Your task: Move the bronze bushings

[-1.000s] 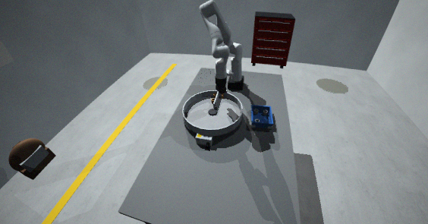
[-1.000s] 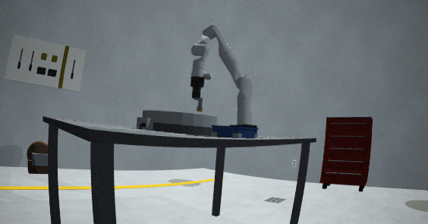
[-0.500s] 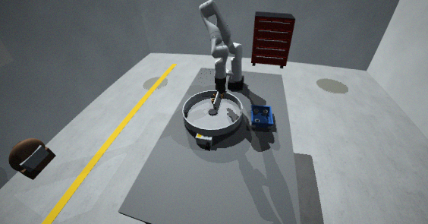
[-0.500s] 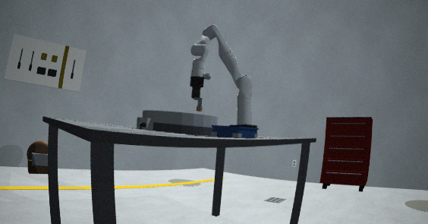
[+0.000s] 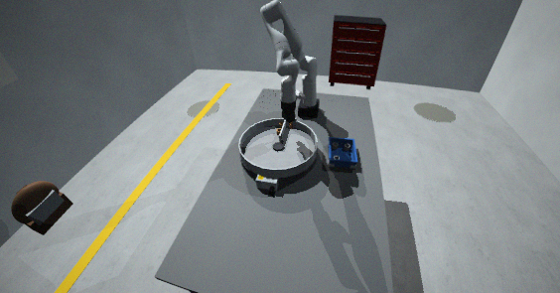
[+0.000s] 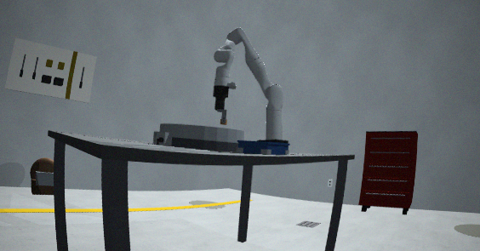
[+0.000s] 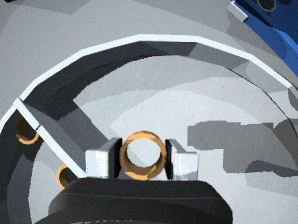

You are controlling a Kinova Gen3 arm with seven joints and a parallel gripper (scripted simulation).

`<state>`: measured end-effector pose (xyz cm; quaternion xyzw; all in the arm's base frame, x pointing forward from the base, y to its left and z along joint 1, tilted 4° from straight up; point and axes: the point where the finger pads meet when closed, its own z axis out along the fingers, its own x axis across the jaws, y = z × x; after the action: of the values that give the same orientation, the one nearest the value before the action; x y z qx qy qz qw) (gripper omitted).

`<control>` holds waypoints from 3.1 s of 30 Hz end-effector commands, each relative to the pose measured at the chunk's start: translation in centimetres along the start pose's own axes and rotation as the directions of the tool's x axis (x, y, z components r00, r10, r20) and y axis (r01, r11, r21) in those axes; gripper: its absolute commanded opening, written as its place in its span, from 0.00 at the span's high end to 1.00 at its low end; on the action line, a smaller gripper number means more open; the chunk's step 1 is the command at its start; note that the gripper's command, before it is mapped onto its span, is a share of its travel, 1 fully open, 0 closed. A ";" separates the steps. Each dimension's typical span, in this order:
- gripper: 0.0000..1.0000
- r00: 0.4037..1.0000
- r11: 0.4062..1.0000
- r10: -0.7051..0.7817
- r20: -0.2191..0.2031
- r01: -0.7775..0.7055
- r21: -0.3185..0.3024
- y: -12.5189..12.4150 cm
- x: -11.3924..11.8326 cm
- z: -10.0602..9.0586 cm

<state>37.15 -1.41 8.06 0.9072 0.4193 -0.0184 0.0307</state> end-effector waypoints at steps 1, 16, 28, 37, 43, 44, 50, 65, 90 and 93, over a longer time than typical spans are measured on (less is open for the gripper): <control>1.00 1.000 1.000 -0.010 -0.002 0.010 -0.003 0.0 0.0 -0.1; 1.00 1.000 1.000 -0.012 0.000 0.012 -0.001 -0.1 -0.1 1.4; 1.00 1.000 1.000 -0.010 -0.003 0.010 -0.003 0.1 0.1 2.2; 1.00 1.000 1.000 -0.010 -0.003 0.010 -0.003 0.1 0.1 2.2; 1.00 1.000 1.000 -0.010 -0.003 0.010 -0.003 0.1 0.1 2.2; 1.00 1.000 1.000 -0.010 -0.003 0.010 -0.003 0.1 0.1 2.2; 1.00 1.000 1.000 -0.010 -0.003 0.010 -0.003 0.1 0.1 2.2; 1.00 1.000 1.000 -0.010 -0.002 0.010 -0.003 0.0 0.2 2.4; 1.00 1.000 1.000 -0.010 -0.002 0.010 -0.003 0.0 0.2 2.4; 1.00 1.000 1.000 -0.010 -0.002 0.010 -0.003 0.0 0.2 2.4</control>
<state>37.27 -1.54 5.76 0.9034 0.4273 -0.0175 0.0322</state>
